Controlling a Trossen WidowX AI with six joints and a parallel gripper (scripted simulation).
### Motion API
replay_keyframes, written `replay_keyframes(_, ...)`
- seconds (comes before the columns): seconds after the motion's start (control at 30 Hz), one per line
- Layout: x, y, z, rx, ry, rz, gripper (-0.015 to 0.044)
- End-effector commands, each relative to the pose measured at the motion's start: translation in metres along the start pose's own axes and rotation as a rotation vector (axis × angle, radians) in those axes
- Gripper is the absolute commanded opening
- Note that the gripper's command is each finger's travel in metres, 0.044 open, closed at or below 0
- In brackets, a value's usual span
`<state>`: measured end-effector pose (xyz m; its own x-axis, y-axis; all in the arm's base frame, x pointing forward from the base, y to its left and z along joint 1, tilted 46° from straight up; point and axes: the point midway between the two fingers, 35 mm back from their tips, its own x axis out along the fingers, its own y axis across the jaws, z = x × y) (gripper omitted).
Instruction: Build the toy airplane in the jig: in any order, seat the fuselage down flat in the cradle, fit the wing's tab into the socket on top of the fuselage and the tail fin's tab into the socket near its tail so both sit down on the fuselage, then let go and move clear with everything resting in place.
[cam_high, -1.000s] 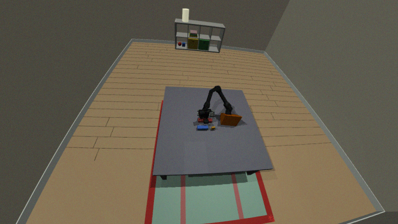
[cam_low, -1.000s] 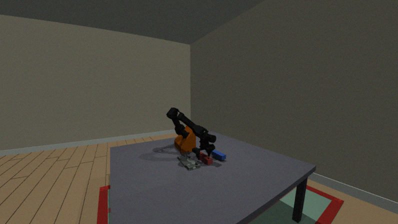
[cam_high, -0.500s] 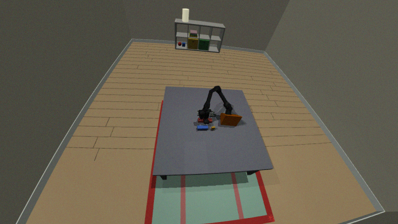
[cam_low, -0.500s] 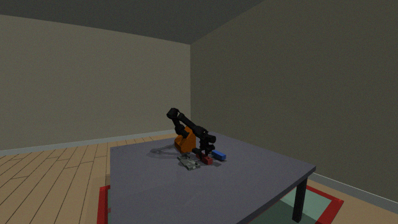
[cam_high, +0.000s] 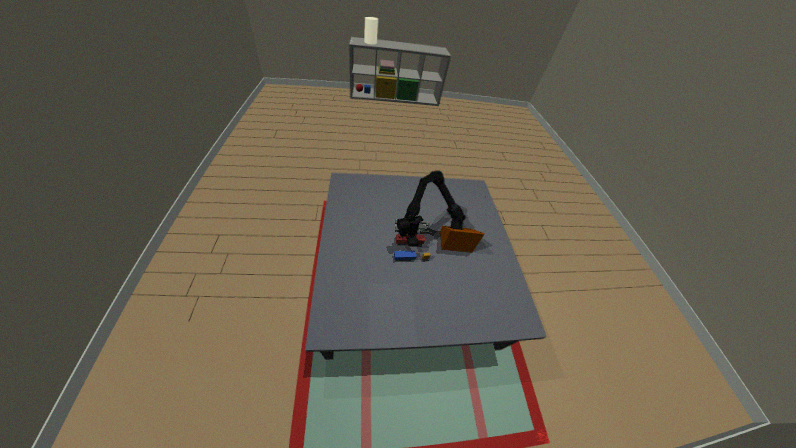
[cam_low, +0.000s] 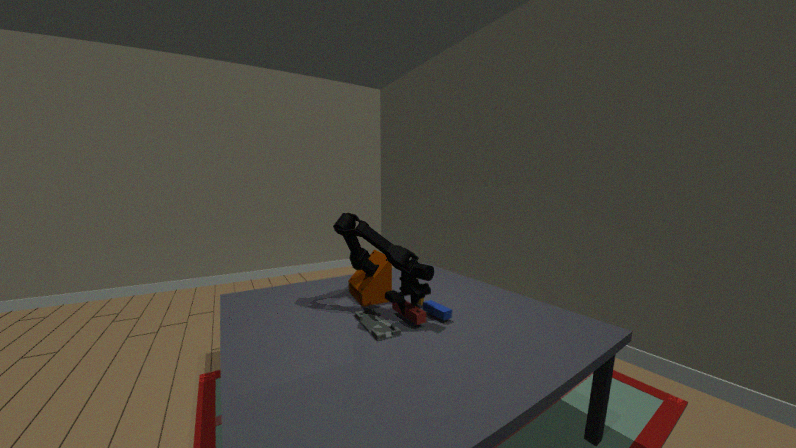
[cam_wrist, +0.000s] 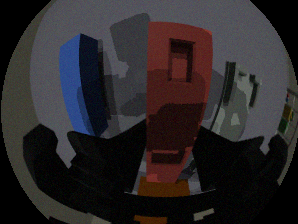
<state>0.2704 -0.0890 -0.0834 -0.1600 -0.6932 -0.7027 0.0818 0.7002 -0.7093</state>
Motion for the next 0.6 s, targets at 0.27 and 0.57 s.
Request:
replay_keyframes(0.27,-0.037,0.002,0.005,0.007,-0.006,0.01,0.0)
replay_keyframes(0.57,-0.065,0.001,0.004,0.007,-0.005,0.011,0.0)
